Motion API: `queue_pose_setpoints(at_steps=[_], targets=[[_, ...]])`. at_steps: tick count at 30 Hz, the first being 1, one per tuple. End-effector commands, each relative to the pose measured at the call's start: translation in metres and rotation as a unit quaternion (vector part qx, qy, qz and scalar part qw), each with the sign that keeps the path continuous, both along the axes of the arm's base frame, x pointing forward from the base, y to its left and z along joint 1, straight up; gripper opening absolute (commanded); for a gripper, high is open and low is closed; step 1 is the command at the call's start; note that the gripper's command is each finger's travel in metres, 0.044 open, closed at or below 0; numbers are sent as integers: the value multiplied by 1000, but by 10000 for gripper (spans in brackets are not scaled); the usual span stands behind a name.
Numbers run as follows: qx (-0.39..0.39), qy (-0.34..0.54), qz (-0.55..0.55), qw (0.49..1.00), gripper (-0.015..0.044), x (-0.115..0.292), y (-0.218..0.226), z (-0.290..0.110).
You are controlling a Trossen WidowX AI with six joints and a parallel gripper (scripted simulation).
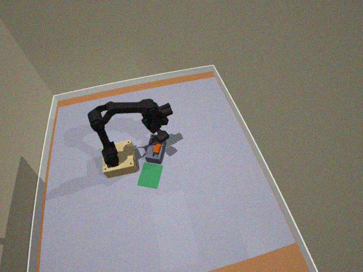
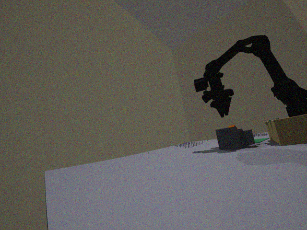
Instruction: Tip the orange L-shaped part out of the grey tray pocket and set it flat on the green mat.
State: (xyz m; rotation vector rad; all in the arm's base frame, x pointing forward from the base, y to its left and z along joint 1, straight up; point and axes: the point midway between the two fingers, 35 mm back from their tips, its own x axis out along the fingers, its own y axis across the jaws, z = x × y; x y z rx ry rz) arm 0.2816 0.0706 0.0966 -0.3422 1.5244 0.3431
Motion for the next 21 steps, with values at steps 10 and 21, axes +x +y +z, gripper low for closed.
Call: queue_pose_setpoints(at_steps=[10, 21], targets=[[-8, 0, 353, 935, 280, -14, -33, 0], [-8, 0, 353, 935, 280, -13, -33, -31]])
